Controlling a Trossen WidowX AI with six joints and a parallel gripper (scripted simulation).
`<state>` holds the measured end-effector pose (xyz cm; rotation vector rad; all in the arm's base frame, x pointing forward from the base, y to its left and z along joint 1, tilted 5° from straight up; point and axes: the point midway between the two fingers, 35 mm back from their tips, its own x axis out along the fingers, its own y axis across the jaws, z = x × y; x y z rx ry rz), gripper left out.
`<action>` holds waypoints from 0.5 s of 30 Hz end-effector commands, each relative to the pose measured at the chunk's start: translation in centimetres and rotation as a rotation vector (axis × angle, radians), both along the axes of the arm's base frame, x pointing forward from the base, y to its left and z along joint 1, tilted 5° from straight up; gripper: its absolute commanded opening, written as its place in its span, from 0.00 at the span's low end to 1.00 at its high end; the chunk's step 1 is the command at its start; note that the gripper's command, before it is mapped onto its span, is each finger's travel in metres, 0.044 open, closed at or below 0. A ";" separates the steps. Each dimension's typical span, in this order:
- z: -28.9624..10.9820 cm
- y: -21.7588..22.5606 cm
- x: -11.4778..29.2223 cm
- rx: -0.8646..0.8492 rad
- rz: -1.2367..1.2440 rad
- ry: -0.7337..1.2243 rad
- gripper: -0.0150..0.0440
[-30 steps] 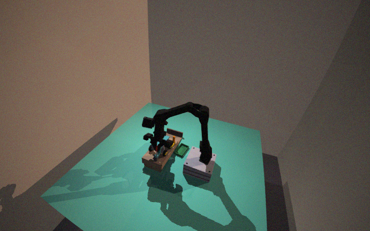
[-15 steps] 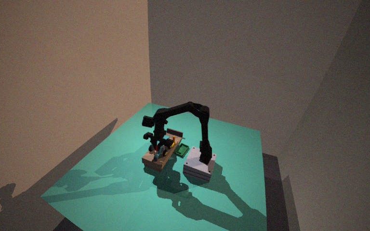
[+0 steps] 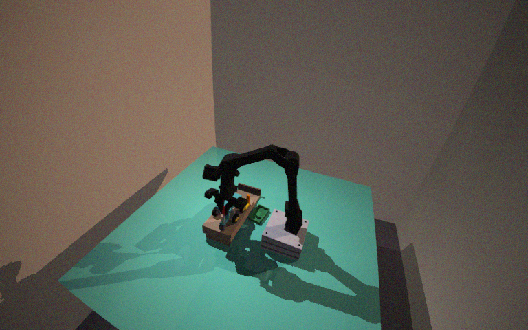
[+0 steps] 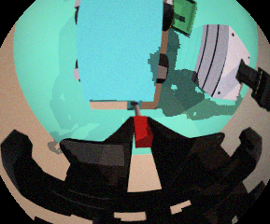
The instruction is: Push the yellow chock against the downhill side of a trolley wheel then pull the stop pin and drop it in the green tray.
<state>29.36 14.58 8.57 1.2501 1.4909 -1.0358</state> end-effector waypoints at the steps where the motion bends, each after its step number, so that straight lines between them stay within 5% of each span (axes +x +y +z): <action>1: 0.5 0.2 0.2 0.008 0.006 -0.011 0.25; 15: 0.9 0.3 0.3 0.008 0.006 -0.011 0.25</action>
